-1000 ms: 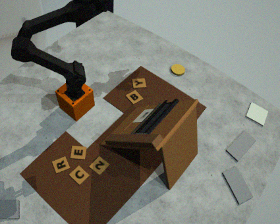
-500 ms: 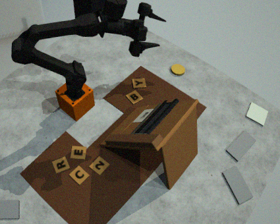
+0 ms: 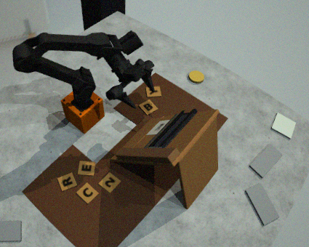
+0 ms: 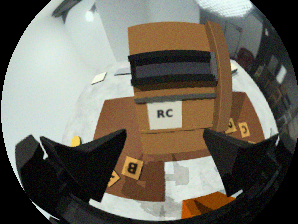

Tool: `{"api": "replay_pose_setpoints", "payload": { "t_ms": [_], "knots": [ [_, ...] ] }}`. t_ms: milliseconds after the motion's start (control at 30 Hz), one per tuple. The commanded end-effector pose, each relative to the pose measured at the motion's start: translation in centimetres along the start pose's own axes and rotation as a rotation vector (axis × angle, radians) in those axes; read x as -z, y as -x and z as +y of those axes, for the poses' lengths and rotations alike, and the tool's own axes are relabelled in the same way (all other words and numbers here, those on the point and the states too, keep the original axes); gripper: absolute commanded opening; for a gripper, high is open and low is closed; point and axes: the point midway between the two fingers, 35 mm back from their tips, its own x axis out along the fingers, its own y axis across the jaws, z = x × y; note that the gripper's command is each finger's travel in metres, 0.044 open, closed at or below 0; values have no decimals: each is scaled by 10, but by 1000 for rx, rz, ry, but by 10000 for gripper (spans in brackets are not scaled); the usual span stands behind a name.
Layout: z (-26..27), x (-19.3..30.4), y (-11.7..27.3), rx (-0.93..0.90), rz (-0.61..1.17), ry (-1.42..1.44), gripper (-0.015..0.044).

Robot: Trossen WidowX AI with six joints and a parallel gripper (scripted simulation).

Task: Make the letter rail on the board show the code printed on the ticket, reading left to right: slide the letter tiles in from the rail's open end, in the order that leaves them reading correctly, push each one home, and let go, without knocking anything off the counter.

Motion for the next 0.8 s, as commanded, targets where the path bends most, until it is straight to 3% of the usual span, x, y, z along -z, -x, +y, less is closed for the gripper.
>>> {"api": "replay_pose_setpoints", "payload": {
  "t_ms": [0, 567, 767],
  "knots": [
    [-20, 8, -3, 91, -14, 110, 440],
    [-20, 7, -3, 93, -8, 121, 440],
    [-25, -19, -1, 75, 169, 439, 440]
  ]
}}
